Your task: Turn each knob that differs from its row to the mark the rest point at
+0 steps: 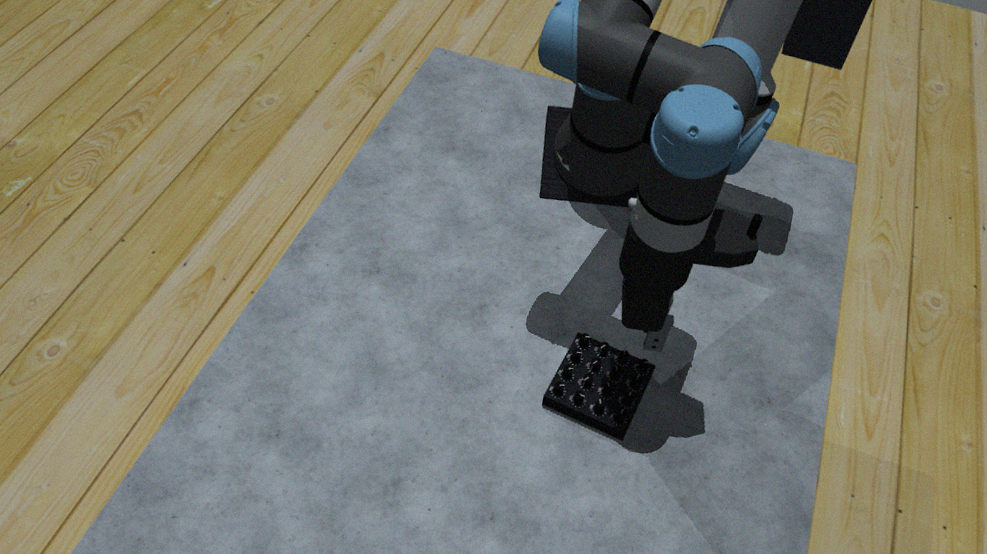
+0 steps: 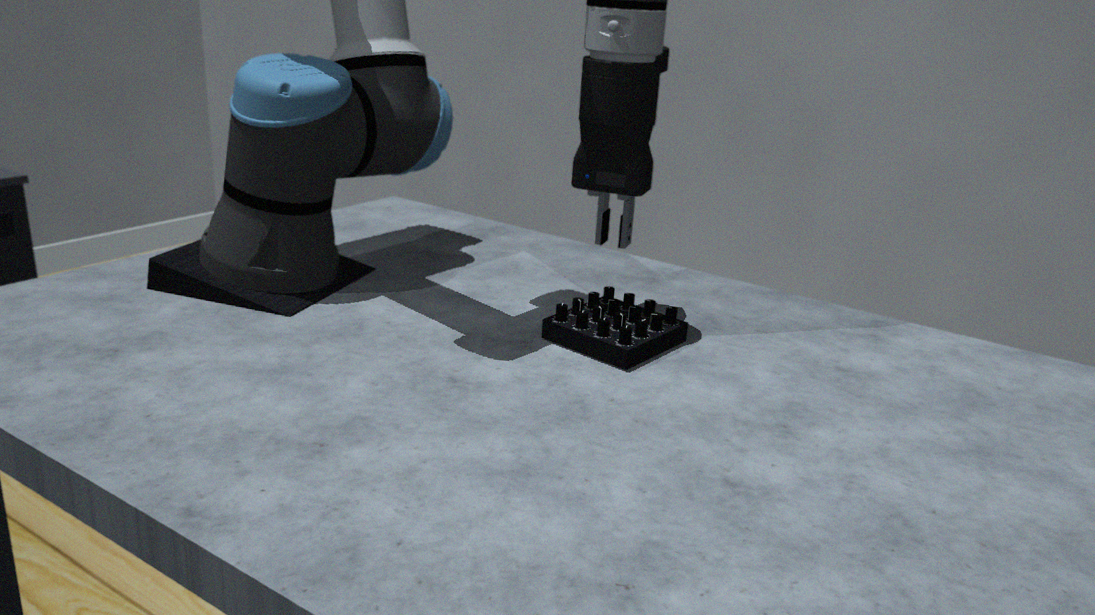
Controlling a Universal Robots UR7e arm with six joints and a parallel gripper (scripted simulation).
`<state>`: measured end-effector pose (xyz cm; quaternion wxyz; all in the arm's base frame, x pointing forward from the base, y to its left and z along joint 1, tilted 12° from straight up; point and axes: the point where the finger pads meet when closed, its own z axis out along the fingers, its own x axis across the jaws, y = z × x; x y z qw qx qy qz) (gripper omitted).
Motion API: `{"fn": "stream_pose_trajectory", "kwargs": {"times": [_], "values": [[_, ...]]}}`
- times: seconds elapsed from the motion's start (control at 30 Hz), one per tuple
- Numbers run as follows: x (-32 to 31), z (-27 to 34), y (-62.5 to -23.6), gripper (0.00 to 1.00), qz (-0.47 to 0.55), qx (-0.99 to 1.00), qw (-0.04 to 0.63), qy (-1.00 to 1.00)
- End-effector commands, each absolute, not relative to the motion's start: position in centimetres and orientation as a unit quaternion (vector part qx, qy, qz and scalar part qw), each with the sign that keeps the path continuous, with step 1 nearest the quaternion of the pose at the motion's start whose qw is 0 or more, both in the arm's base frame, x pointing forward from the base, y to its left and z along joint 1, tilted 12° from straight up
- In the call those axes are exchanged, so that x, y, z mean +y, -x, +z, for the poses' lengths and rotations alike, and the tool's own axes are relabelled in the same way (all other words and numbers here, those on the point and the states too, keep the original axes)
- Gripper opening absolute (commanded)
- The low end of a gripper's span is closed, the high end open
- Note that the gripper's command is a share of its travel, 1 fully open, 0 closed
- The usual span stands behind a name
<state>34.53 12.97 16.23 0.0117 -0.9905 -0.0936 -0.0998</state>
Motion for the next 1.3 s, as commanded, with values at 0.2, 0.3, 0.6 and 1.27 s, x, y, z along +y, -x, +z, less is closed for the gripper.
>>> {"fn": "stream_pose_trajectory", "kwargs": {"times": [0.2, 0.3, 0.6, 1.27], "values": [[12.97, 16.27, -34.56, 0.46, -0.100, -0.094, 0.012, 0.990], [12.97, 16.27, -34.56, 0.46, -0.100, -0.094, 0.012, 0.990], [12.97, 16.27, -34.56, 0.46, -0.100, -0.094, 0.012, 0.990], [13.02, 15.35, -34.75, 0.46, -0.100, -0.094, 0.012, 0.990]]}}
